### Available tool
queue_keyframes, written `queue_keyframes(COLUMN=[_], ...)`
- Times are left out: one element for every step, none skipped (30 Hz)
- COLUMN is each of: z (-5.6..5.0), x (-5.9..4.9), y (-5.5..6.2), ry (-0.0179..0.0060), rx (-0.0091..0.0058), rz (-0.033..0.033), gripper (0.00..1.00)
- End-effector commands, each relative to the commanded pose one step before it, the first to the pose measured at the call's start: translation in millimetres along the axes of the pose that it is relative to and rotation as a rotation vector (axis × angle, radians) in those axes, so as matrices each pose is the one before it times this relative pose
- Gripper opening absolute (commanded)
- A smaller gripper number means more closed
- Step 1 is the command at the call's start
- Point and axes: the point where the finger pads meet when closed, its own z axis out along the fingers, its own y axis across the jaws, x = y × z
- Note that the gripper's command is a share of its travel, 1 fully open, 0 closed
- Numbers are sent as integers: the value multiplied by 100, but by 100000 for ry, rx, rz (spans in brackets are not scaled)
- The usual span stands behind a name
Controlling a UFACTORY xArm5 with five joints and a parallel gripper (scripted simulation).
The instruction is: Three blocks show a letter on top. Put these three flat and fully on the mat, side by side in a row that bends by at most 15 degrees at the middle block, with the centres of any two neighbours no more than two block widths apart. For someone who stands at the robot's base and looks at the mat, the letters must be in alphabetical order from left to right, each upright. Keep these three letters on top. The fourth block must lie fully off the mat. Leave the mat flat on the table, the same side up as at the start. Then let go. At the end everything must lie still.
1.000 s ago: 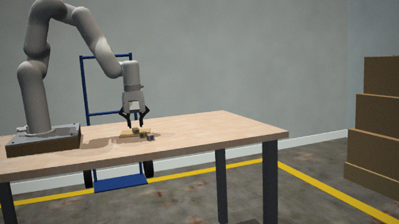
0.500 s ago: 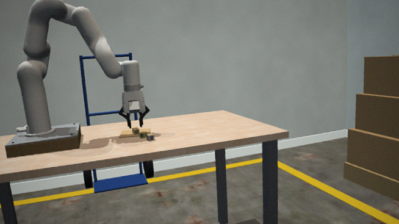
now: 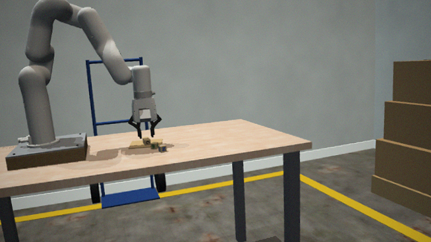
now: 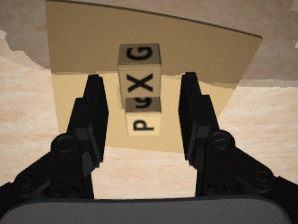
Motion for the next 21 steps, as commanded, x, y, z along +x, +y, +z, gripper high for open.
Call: queue_keyframes(z=[-109, 1, 7, 18, 32, 49, 0, 0, 68, 88, 107, 125, 142, 157, 169, 173, 179, 183, 183, 180, 172], x=[9, 0, -1, -1, -2, -4, 0, 0, -5, -6, -8, -9, -10, -12, -12, 3, 3, 3, 3, 3, 3], y=[-133, 0, 0, 0, 0, 0, 0, 0, 1, 1, 1, 2, 3, 4, 5, -1, 0, 1, 2, 2, 1], ry=[25, 0, 0, 0, 0, 0, 0, 0, 0, 0, 0, 0, 0, 1, 1, 0, 0, 0, 0, 0, 0], rx=[344, 0, 0, 0, 0, 0, 0, 0, 0, 0, 0, 0, 0, 0, 0, -1, -1, -1, -1, -1, 0], rz=[-3, 0, 0, 0, 0, 0, 0, 0, 0, 0, 0, 0, 0, 0, 0, 0, 0, 0, 0, 0, 0], gripper=[48, 48, 48, 48, 48, 48, 48, 48, 48, 48, 48, 48, 48, 48, 48, 48, 48, 48, 48, 48, 48])
